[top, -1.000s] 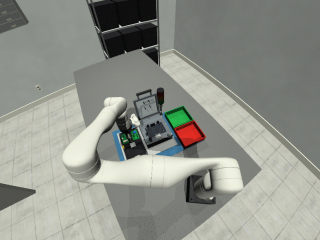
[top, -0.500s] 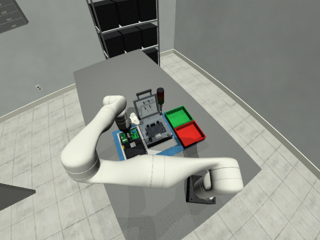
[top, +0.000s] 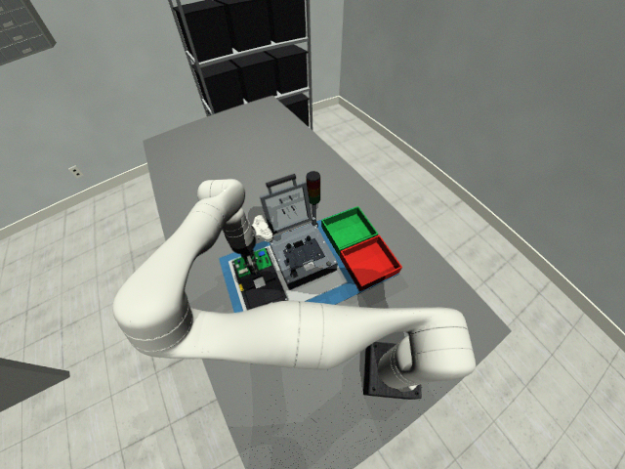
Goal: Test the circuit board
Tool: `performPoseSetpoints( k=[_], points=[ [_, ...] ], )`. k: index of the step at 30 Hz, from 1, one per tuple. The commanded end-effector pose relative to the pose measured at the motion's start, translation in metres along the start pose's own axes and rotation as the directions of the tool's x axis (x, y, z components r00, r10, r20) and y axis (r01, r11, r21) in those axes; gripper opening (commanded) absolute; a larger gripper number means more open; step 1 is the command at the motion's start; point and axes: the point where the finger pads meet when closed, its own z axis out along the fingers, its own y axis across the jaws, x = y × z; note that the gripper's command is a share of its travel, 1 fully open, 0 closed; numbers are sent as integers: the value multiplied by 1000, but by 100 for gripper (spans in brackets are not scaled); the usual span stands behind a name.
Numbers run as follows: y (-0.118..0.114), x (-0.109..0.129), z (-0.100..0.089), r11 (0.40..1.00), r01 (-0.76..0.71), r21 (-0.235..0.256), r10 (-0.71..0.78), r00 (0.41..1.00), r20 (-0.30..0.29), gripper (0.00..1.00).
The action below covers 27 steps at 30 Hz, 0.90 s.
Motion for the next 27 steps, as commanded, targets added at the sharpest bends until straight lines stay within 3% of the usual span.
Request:
performPoseSetpoints(
  k=[1, 6, 12, 27],
  points=[
    [-2, -4, -17, 1000, 2, 9, -2, 1000, 12, 77],
    [-2, -4, -38, 1000, 2, 9, -2, 1000, 12, 77],
    [-2, -4, -48, 1000, 2, 9, -2, 1000, 12, 77],
    [-2, -4, -49, 1000, 1, 9, -2, 1000, 12, 77]
  ],
)
